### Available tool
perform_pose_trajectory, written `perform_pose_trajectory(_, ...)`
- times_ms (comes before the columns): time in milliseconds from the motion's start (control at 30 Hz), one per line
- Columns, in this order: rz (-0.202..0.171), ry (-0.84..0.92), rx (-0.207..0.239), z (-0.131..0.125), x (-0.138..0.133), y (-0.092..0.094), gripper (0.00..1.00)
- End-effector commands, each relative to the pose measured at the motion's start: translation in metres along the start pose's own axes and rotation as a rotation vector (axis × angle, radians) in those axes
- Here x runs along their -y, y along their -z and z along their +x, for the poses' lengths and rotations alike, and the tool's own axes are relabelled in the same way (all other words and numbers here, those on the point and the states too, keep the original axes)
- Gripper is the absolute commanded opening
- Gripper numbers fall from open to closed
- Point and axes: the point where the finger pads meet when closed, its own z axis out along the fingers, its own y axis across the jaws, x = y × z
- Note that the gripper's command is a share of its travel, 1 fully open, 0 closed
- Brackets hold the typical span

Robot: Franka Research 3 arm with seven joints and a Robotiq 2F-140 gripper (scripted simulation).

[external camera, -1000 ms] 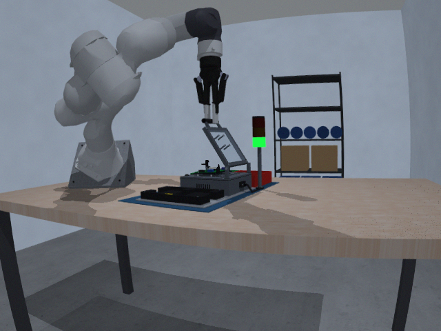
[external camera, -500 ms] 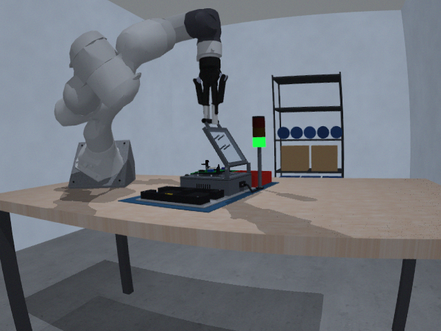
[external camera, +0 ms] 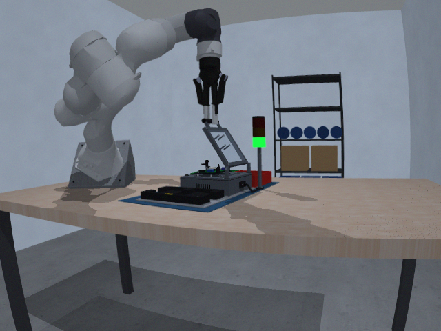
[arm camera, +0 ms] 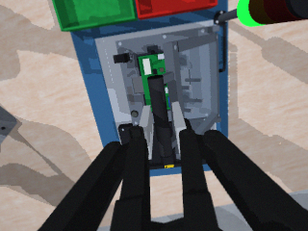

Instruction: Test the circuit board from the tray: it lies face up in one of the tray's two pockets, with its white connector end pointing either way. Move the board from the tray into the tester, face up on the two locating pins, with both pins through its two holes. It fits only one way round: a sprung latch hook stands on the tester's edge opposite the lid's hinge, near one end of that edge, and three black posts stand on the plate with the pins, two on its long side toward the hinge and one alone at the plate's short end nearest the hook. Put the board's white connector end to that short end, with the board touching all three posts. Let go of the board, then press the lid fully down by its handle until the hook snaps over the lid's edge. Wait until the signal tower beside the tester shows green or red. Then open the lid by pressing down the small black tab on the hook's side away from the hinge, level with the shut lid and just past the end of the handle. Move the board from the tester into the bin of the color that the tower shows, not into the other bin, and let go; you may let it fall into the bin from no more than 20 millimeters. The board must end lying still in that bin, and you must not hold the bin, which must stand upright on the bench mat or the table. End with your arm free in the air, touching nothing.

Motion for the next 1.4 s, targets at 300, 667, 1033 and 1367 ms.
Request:
perform_pose_trajectory(300,-0.002,-0.004,-0.004,0.0011,0.0003,-0.0002,0.16)
perform_pose_trajectory(667,-0.002,-0.004,-0.004,0.0014,0.0014,-0.0010,0.16)
perform_pose_trajectory(1033,-0.002,-0.004,-0.004,0.0014,0.0014,-0.0010,0.16)
perform_pose_trajectory(1367,-0.002,-0.004,-0.004,0.0014,0.0014,-0.0010,0.00)
